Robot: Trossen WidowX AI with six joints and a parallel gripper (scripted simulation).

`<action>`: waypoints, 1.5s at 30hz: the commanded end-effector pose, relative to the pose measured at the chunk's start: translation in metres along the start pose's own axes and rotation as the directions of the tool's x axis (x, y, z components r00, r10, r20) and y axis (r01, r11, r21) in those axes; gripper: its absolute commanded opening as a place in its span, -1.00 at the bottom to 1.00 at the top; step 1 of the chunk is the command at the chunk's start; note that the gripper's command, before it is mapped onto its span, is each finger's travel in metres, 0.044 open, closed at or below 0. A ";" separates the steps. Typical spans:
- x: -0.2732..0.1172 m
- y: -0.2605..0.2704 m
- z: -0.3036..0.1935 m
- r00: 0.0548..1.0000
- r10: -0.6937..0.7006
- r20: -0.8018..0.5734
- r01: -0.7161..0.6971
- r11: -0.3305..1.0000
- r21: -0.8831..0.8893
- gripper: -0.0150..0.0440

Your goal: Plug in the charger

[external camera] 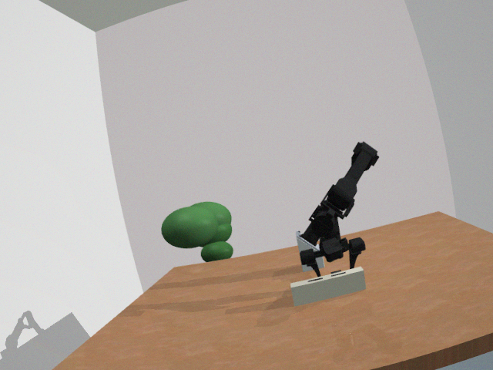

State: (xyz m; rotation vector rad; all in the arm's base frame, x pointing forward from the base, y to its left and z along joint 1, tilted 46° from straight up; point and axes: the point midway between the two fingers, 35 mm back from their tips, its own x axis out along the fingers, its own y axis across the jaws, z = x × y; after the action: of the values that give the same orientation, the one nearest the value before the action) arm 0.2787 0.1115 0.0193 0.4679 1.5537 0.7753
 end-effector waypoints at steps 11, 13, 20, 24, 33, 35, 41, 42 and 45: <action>0.002 -0.001 -0.018 1.000 0.001 -0.005 -0.001 1.000 0.000 1.00; 0.003 -0.001 -0.020 1.000 0.001 -0.005 -0.001 1.000 0.000 1.00; 0.003 -0.001 -0.028 1.000 0.001 -0.006 -0.001 1.000 0.000 1.00; -0.003 0.000 -0.023 0.999 -0.008 0.036 0.007 1.000 0.017 1.00; -0.069 -0.003 -0.012 0.851 -0.109 0.515 -0.002 0.978 0.209 1.00; -0.074 -0.002 -0.012 0.829 -0.113 0.548 -0.013 0.975 0.220 1.00; -0.074 -0.002 -0.012 0.829 -0.113 0.548 -0.013 0.975 0.220 1.00; -0.074 -0.002 -0.012 0.829 -0.113 0.548 -0.013 0.975 0.220 1.00; -0.074 -0.002 -0.012 0.829 -0.113 0.548 -0.013 0.975 0.220 1.00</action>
State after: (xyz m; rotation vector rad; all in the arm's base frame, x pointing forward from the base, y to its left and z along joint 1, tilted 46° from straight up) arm 0.2801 0.0563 0.0719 0.7322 1.0837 0.3798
